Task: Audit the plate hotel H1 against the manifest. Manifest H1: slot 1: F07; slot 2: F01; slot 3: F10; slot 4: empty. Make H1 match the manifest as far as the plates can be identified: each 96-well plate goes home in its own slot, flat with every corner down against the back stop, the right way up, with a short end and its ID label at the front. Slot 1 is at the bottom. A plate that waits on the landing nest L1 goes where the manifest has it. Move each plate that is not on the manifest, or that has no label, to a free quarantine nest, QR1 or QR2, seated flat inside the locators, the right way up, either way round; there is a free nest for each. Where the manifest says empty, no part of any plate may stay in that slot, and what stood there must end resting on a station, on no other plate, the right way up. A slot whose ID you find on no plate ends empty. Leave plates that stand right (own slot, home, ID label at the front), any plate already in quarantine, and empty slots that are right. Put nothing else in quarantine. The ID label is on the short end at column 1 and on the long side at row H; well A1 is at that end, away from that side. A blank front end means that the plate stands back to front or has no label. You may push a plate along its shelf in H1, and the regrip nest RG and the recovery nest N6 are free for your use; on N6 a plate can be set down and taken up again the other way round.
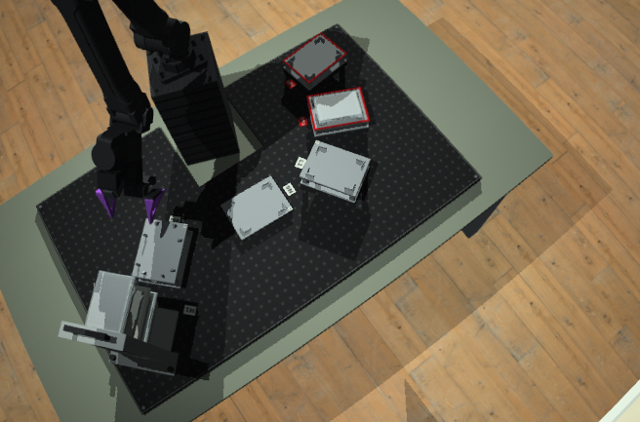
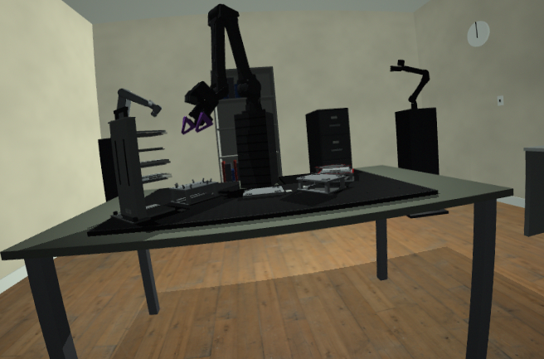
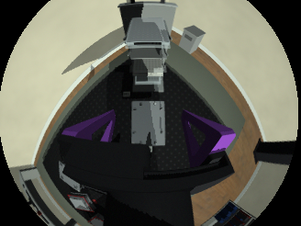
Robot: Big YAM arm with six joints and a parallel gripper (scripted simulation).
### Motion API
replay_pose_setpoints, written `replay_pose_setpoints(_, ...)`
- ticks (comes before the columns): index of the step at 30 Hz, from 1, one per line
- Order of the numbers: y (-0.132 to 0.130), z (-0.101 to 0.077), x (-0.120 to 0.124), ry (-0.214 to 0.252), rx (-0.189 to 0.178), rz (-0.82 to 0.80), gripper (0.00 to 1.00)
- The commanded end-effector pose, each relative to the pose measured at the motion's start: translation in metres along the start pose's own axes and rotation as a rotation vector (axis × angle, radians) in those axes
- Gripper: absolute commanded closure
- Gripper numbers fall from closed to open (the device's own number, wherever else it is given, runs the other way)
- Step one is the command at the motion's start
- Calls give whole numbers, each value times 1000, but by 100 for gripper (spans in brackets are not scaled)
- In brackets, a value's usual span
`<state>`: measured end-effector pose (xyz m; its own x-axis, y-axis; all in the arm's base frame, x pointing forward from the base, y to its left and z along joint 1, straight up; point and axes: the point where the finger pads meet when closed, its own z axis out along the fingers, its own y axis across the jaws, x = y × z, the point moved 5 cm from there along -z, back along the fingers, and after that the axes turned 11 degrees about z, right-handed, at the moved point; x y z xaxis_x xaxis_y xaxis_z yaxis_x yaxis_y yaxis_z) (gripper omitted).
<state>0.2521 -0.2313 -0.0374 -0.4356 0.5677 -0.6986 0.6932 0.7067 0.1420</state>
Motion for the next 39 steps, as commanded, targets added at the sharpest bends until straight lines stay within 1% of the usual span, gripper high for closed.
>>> replay_pose_setpoints(1,3,-6,-6,-4,-7,-20,0)
replay_pose_setpoints(5,4,-16,-15,-4,-6,-19,0)
replay_pose_setpoints(7,6,-17,-27,-19,-8,-21,0)
replay_pose_setpoints(15,10,-34,-58,-41,-8,-22,0)
replay_pose_setpoints(17,10,-34,-58,-41,-8,-22,0)
replay_pose_setpoints(18,9,-38,-49,-21,-6,-20,0)
replay_pose_setpoints(19,9,-38,-48,-20,-6,-20,0)
replay_pose_setpoints(20,8,-35,-41,2,-4,-17,0)
replay_pose_setpoints(21,8,-34,-39,10,-4,-17,0)
replay_pose_setpoints(22,8,-34,-40,4,-4,-17,0)
replay_pose_setpoints(23,9,-35,-48,-25,-5,-9,0)
replay_pose_setpoints(39,9,-35,-48,-25,-5,-9,0)
